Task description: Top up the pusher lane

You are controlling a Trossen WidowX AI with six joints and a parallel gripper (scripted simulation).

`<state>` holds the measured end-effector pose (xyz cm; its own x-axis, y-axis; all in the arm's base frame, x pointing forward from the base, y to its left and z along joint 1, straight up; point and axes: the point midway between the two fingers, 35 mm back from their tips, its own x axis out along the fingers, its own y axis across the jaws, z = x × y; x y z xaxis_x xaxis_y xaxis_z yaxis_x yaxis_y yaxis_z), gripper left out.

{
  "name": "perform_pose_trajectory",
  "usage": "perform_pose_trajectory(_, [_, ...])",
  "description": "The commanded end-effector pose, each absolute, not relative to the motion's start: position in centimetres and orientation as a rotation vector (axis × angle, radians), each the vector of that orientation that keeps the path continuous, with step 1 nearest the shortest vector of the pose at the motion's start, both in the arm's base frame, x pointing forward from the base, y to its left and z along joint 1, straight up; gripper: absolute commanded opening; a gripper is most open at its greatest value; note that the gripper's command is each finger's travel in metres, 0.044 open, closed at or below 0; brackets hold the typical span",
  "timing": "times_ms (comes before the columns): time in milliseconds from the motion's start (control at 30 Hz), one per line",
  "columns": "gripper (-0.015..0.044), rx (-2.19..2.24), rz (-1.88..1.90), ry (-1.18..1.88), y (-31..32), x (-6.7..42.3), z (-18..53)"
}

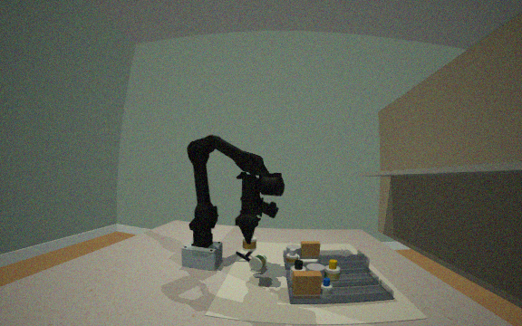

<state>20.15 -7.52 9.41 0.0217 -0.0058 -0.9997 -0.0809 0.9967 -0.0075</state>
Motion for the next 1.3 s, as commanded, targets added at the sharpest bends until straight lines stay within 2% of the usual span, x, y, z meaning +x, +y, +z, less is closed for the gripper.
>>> perform_pose_trajectory(0, [0.0,-0.076,0.061,1.552,-6.4,21.8,8.9])
perform_pose_trajectory(833, [0.0,-0.088,0.089,1.545,3.9,29.1,5.2])
perform_pose_trajectory(1267, [0.0,-0.088,0.09,1.544,4.3,29.4,2.9])
